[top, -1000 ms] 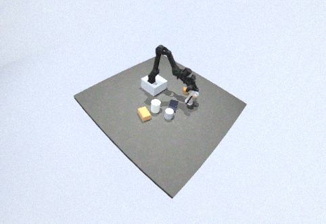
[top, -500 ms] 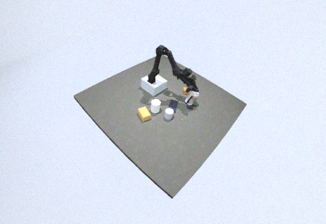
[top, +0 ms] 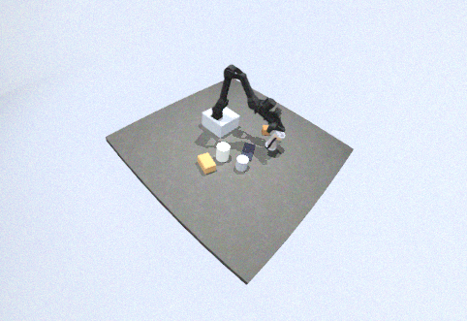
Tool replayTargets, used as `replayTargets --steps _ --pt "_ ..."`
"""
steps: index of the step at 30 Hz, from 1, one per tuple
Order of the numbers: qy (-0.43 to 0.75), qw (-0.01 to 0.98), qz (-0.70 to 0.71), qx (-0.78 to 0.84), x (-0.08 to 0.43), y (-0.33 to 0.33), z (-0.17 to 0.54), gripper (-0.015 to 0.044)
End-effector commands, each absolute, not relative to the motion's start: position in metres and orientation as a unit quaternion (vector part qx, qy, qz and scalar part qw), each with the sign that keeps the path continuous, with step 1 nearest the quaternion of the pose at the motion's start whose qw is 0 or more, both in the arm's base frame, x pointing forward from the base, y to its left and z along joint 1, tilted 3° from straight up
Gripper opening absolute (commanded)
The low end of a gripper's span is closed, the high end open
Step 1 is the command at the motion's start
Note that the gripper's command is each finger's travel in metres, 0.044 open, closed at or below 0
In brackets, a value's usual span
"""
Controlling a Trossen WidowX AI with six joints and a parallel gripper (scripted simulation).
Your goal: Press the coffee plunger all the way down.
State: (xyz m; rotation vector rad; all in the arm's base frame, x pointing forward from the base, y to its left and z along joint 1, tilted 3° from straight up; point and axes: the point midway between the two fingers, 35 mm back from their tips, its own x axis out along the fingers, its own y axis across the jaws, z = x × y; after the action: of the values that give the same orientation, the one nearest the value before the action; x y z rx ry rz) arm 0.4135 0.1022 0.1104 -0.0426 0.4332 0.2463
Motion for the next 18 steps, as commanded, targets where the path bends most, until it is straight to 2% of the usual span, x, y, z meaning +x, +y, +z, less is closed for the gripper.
replayTargets --steps 1,18 --pt "0.226 0.966 0.121 -0.020 0.4140 0.1025 0.1023 0.0119" --pt "0.226 0.966 0.121 -0.020 0.4176 0.1034 0.1025 0.0119"
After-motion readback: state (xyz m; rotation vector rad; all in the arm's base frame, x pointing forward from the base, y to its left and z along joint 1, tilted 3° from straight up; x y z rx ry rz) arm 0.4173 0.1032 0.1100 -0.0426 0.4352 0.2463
